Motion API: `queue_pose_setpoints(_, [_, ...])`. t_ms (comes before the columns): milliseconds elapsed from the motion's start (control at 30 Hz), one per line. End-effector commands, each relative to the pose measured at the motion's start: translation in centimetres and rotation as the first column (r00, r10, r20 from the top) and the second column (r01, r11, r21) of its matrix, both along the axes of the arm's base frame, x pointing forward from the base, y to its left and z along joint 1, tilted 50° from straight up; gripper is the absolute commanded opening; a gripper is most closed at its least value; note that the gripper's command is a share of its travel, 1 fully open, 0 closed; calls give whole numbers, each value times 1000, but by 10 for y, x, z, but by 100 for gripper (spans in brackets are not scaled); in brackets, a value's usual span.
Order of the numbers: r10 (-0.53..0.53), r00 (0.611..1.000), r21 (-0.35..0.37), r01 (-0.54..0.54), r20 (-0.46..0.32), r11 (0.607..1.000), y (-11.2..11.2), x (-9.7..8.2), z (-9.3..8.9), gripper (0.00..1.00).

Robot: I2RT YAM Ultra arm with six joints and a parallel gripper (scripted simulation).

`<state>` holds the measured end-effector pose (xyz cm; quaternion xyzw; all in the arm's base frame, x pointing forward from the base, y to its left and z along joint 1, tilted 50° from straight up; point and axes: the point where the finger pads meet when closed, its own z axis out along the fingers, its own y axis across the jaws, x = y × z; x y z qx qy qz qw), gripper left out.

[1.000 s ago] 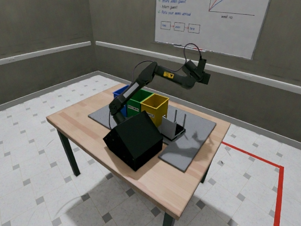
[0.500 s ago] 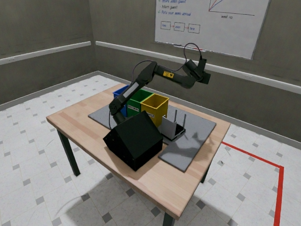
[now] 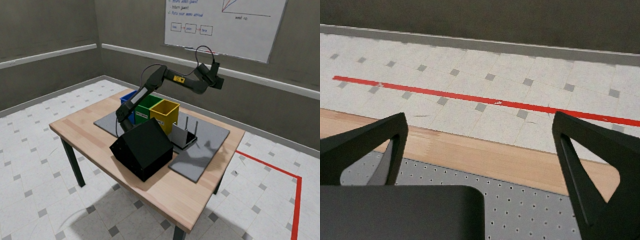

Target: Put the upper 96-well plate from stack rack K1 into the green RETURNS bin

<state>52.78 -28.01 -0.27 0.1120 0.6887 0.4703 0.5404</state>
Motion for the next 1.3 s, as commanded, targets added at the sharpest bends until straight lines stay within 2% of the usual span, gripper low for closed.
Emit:
queue_pose_setpoints(0, [-63,996,-55,66,61,996,-31,1,31,100])
queue_pose_setpoints(333, [-63,996,-55,66,61,996,-31,1,31,100])
queue_pose_setpoints(400, [-94,995,-59,96,43,994,-38,4,29,100])
queue_pose_setpoints(1267, [-94,995,-55,96,39,994,-37,4,26,100])
